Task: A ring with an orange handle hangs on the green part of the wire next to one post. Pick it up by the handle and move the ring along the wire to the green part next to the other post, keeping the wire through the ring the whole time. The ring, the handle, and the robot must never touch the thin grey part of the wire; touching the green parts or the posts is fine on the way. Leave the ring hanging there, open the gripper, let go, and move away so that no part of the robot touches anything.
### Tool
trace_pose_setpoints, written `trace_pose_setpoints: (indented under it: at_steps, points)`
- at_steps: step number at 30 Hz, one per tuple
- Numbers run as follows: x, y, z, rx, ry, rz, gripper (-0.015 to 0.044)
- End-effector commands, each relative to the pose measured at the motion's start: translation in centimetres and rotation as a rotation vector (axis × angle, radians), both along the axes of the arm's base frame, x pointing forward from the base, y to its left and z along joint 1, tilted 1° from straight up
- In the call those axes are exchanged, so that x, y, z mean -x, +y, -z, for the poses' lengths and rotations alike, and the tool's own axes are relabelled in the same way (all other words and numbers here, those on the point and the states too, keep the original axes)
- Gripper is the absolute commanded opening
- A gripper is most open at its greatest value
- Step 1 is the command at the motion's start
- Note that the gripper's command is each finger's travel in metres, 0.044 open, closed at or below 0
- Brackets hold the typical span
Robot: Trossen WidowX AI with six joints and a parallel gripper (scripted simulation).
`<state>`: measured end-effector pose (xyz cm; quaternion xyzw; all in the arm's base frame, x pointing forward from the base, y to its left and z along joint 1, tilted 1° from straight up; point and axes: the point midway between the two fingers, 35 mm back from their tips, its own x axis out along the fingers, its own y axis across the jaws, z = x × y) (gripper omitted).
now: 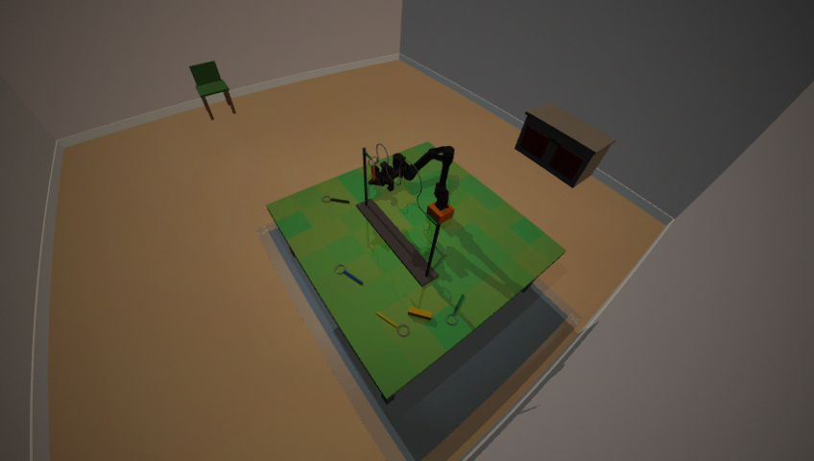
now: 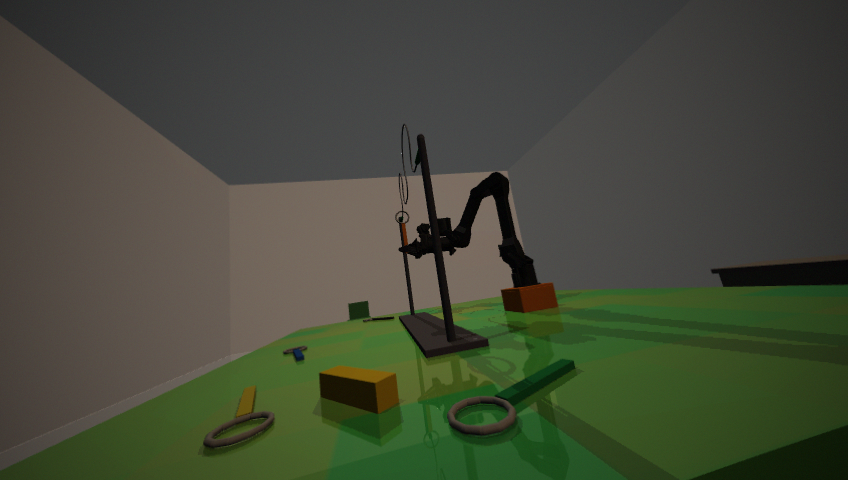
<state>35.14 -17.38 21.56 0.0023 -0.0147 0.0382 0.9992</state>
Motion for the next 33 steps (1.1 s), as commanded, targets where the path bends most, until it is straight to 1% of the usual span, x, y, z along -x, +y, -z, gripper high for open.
trace_pose_setpoints:
  at_steps: [1,11,23,33]
  points:
    - [0.1,0.9,-0.2,-0.029,-0.002,0.0,-0.015]
    - [0.2,3.2,-0.3,-0.139,0.005,-0.005,-0.015]
    - [0.5,7.2,-1.4,-0.377,0.019,-0.015,-0.015]
    - [1.9,9.4,-2.7,-0.528,0.126,-0.051,-0.015]
